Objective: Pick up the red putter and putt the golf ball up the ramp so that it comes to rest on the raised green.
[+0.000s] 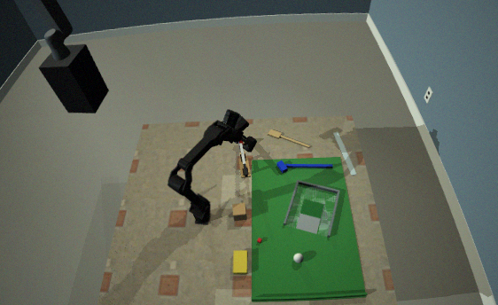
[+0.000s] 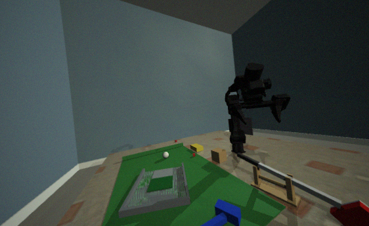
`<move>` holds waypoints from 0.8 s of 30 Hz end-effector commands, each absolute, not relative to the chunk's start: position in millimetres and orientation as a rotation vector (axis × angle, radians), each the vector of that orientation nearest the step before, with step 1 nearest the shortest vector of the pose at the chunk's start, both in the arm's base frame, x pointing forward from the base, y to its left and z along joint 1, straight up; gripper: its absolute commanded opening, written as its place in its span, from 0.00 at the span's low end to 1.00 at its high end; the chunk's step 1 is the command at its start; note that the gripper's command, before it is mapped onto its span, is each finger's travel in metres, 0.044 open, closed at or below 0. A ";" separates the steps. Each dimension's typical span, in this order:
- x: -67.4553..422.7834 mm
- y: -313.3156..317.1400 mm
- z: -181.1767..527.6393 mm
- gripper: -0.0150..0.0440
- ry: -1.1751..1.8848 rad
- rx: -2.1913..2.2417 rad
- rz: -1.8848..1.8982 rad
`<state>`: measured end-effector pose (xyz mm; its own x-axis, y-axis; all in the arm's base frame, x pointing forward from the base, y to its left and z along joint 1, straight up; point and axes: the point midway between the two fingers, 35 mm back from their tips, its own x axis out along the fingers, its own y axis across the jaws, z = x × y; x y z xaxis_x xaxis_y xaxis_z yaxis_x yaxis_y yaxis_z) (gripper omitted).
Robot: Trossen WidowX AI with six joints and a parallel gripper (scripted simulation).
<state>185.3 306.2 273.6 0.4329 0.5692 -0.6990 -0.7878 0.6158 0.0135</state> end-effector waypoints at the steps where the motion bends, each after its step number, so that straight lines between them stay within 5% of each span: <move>1: 197.9 273.5 202.5 1.00 0.888 -0.985 1.094; 8: 192.5 239.4 165.3 1.00 1.005 -1.346 1.415; 24: 188.8 237.2 164.3 1.00 1.008 -1.355 1.428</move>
